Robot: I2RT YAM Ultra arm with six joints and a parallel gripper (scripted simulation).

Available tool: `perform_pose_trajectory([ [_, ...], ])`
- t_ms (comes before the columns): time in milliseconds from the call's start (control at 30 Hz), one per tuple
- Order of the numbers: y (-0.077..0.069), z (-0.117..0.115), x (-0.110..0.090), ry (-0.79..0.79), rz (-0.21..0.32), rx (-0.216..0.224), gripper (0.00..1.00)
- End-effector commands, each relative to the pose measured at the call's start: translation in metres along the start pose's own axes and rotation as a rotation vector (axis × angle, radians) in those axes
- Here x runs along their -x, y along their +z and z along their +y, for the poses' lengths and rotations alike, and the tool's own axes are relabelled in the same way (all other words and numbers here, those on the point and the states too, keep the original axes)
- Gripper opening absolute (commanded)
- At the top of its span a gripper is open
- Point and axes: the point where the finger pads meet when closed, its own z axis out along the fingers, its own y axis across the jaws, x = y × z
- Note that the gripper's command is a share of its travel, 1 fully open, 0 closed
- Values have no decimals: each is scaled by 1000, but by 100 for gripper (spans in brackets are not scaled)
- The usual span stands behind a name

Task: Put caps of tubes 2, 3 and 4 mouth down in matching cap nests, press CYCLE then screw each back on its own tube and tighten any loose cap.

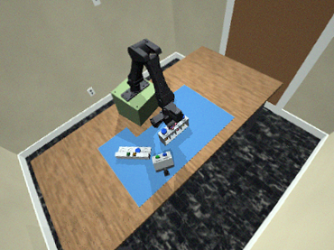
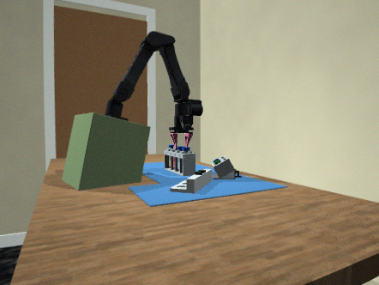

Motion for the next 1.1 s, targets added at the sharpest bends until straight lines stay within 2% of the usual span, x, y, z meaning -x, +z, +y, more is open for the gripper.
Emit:
perform_pose_trajectory([
  [0, -2, 4, 0, 0, -5, 14, 49],
  [33, -2, 4, 0, 0, -5, 14, 0],
  [500, -2, 4, 0, 0, -5, 14, 0],
  [733, -2, 4, 0, -350, -7, 13, 0],
  [800, -2, 4, 0, -350, -7, 13, 0],
  [1067, -2, 4, 0, -750, -10, 12, 0],
])
